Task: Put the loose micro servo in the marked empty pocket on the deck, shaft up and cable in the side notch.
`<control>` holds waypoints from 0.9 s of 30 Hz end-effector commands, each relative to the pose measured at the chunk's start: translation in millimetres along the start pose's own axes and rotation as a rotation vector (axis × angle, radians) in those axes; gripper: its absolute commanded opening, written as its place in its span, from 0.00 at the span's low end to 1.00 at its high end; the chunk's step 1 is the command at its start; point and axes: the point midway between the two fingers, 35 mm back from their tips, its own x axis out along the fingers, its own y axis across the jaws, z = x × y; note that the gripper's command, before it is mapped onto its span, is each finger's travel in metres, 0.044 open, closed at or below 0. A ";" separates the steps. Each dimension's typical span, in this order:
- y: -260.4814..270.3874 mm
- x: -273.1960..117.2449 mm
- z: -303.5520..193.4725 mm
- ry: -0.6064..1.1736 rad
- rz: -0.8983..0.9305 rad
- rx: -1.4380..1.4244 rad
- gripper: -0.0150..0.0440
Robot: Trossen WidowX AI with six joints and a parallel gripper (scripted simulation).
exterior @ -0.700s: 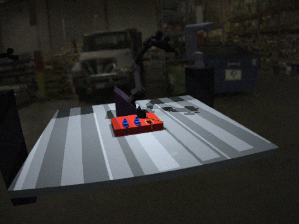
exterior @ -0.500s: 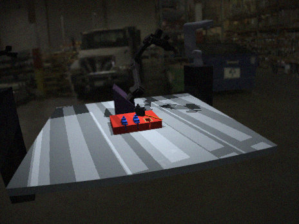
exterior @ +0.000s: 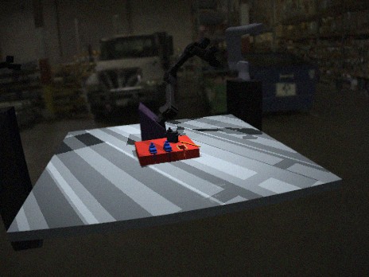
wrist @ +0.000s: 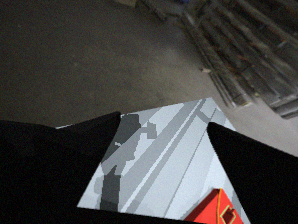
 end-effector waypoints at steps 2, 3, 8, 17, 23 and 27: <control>-27.2 31.1 -7.1 0.072 -0.094 0.005 1.00; -30.4 34.3 -7.6 0.079 -0.103 0.012 1.00; -38.0 44.2 -11.1 0.107 -0.121 0.006 1.00; -77.6 85.6 -32.9 0.247 -0.195 -0.024 1.00; -133.9 128.2 -71.6 0.444 -0.238 -0.067 1.00; -173.1 146.3 -103.5 0.572 -0.250 -0.088 1.00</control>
